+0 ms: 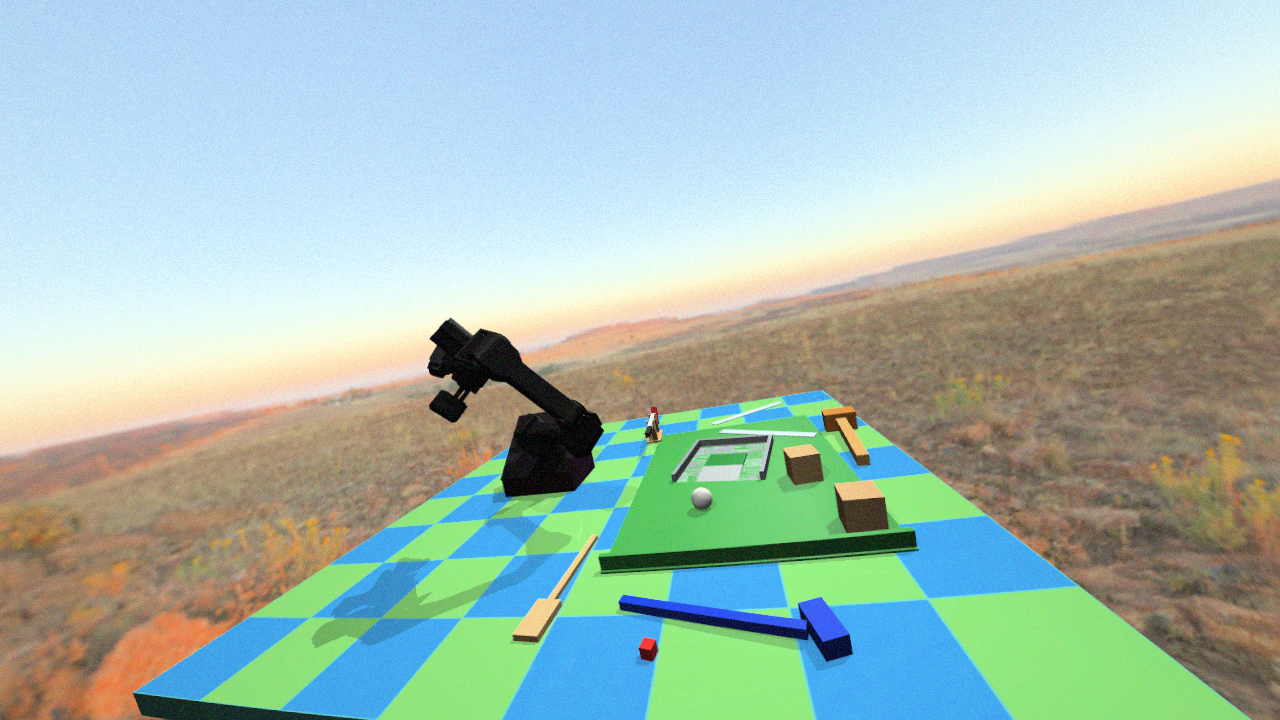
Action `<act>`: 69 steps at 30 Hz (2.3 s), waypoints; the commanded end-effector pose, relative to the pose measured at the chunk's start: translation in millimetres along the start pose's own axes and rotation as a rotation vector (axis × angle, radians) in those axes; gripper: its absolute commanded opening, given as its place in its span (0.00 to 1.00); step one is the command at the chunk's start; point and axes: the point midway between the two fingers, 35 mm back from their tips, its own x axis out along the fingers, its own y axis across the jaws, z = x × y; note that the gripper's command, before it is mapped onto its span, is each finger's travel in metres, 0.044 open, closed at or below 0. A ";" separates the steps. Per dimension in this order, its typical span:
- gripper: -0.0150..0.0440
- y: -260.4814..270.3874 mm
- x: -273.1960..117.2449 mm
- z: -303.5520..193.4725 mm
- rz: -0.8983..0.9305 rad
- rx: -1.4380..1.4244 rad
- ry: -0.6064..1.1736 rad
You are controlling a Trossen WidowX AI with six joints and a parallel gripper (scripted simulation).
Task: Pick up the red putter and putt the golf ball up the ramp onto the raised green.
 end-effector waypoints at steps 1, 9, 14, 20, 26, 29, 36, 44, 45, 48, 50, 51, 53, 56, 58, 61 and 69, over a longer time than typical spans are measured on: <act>0.98 -1.1 1.5 1.1 -0.007 0.002 0.004; 1.00 -73.8 61.6 30.9 -0.281 0.110 0.207; 1.00 -141.2 88.7 24.8 -0.430 0.228 0.353; 1.00 -227.1 100.0 -13.6 -0.565 0.400 0.527; 1.00 -289.1 87.2 -77.8 -0.637 0.553 0.679; 1.00 -315.6 77.7 -117.2 -0.655 0.627 0.761; 1.00 -343.9 49.3 -236.6 -0.612 0.842 0.955; 1.00 -320.0 15.2 -377.0 -0.495 1.090 1.098; 1.00 -312.7 12.3 -393.6 -0.475 1.121 1.110; 1.00 -285.6 7.2 -441.1 -0.407 1.211 1.134; 1.00 -271.1 6.7 -460.9 -0.373 1.250 1.140; 1.00 -271.7 8.4 -462.2 -0.371 1.252 1.140; 1.00 -272.9 12.0 -464.8 -0.368 1.256 1.140; 1.00 -270.5 13.8 -468.8 -0.368 1.256 1.140; 1.00 -265.0 17.8 -477.4 -0.368 1.256 1.140; 1.00 -261.2 21.0 -483.2 -0.368 1.256 1.141; 1.00 -249.3 27.8 -499.8 -0.367 1.257 1.142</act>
